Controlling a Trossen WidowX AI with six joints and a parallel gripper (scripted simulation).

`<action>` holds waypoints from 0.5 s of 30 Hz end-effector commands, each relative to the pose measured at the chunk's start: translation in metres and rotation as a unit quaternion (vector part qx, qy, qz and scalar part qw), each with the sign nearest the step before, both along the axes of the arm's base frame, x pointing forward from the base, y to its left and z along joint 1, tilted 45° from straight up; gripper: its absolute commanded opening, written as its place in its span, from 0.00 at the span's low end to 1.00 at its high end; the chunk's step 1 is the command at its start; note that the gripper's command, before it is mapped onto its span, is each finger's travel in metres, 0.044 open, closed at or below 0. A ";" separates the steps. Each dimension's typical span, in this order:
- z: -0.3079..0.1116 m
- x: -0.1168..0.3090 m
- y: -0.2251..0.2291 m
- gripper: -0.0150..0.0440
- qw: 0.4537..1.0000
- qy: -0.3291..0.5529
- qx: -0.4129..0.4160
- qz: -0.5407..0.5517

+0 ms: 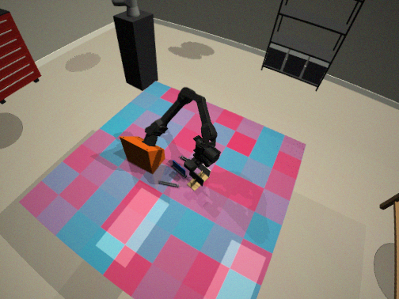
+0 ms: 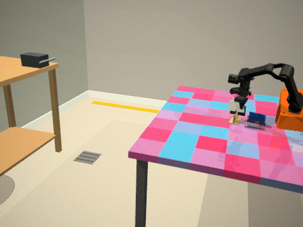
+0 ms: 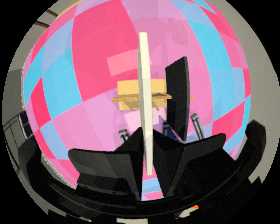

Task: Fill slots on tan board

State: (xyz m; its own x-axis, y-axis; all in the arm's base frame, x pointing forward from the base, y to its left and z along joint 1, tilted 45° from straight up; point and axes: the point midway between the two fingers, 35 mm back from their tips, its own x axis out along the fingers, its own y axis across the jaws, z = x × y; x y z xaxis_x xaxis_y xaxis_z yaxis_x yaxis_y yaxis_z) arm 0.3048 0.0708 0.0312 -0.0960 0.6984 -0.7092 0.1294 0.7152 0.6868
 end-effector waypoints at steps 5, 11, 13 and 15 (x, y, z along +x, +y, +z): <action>0.001 0.000 0.000 0.25 1.000 0.002 0.003 -0.002; 0.001 0.000 0.000 0.25 1.000 0.002 0.003 -0.002; 0.000 0.000 0.001 0.25 1.000 0.002 0.003 -0.002; -0.001 0.000 0.002 0.25 1.000 0.002 0.003 -0.002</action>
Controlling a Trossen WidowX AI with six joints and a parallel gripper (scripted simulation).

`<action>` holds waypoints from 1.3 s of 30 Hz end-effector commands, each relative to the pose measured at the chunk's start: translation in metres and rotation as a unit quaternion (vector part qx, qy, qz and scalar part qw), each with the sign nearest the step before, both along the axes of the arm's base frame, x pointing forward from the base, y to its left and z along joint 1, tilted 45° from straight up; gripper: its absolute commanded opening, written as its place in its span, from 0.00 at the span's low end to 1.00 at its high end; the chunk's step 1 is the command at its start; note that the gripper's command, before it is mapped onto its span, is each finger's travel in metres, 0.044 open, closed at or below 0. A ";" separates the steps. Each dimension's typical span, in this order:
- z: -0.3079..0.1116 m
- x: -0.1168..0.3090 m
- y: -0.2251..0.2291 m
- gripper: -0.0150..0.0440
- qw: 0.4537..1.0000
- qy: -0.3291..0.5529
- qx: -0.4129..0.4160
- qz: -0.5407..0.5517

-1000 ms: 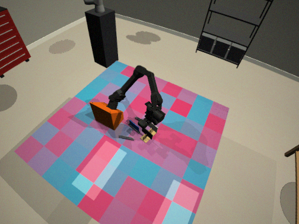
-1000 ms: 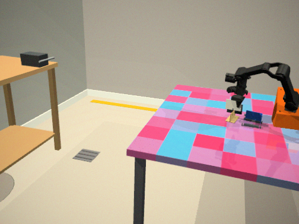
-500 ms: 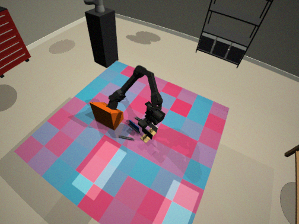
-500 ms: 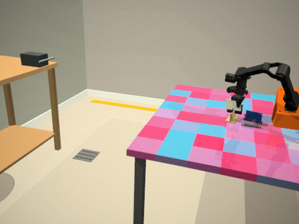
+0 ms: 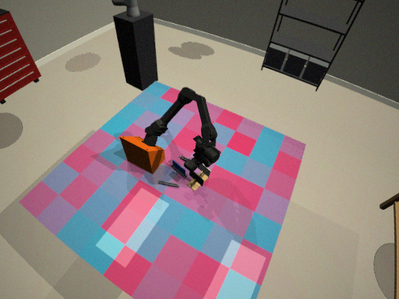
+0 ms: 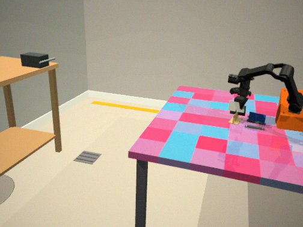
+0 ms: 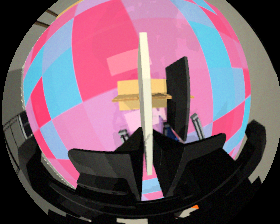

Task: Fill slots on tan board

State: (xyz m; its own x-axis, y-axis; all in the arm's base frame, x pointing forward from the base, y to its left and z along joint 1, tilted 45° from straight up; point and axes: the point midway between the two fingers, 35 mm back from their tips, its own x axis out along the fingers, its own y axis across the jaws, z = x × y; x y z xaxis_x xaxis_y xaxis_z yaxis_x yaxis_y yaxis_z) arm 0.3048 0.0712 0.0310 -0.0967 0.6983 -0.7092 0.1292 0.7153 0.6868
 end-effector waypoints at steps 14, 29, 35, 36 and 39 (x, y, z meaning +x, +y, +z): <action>-0.009 -0.001 0.010 0.25 1.000 0.001 0.003 -0.003; -0.018 -0.002 0.019 0.25 1.000 0.001 0.003 -0.003; -0.022 -0.003 0.023 0.25 1.000 0.001 0.003 -0.003; -0.022 -0.003 0.024 0.25 1.000 0.001 0.003 -0.003; -0.024 -0.003 0.025 0.25 1.000 0.001 0.003 -0.003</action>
State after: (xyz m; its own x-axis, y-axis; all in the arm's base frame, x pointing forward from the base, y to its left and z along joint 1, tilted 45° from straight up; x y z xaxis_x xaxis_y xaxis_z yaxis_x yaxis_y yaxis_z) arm 0.3019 0.0948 0.0085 -0.0972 0.6990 -0.7085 0.1269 0.7148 0.6878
